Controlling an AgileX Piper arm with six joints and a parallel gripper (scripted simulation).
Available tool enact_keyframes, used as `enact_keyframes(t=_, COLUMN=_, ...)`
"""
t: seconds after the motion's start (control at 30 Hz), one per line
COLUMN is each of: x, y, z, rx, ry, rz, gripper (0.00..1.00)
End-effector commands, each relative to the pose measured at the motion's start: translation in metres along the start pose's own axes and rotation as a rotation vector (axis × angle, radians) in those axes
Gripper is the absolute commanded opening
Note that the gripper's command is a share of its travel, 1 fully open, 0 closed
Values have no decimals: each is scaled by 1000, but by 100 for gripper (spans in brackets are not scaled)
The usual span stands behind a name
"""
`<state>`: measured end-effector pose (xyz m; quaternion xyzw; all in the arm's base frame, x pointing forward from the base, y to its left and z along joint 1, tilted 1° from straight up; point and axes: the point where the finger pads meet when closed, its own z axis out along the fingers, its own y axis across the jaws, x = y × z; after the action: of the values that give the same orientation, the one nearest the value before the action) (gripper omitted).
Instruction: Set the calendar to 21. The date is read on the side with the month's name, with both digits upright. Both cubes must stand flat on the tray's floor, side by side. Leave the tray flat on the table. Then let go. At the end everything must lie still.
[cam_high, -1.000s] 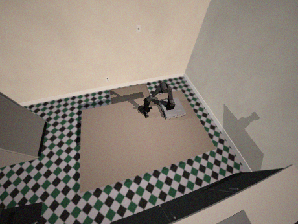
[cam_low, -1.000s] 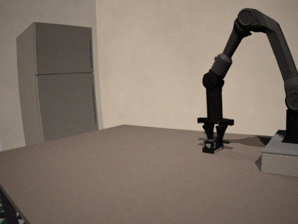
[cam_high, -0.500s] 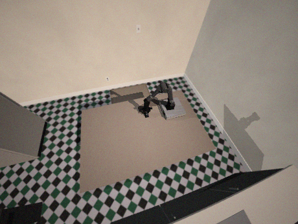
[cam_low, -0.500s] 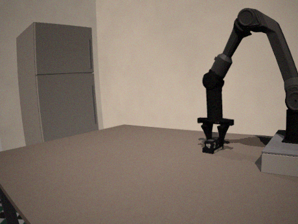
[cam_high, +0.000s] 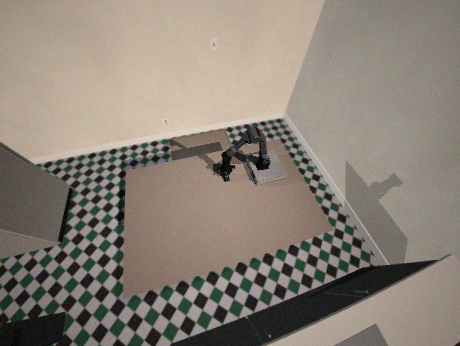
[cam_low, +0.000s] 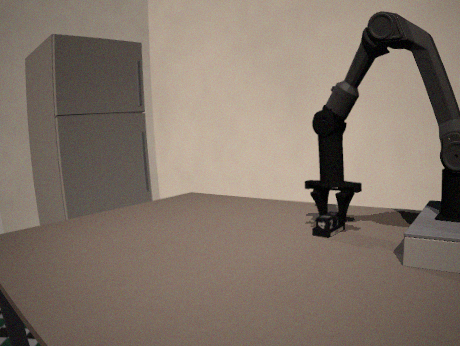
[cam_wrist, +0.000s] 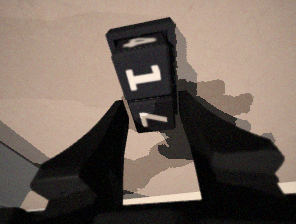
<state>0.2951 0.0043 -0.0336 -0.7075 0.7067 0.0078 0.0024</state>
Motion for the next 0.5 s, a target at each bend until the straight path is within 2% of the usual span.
enact_keyframes(t=0.0, x=0, y=-2, z=-6, rx=7, ry=0, rz=1, gripper=64)
enact_keyframes(t=0.4, x=0, y=-1, z=-64, rx=7, ry=0, rz=1, gripper=64)
enact_keyframes(t=0.47, x=0, y=-1, z=-64, rx=7, ry=0, rz=1, gripper=64)
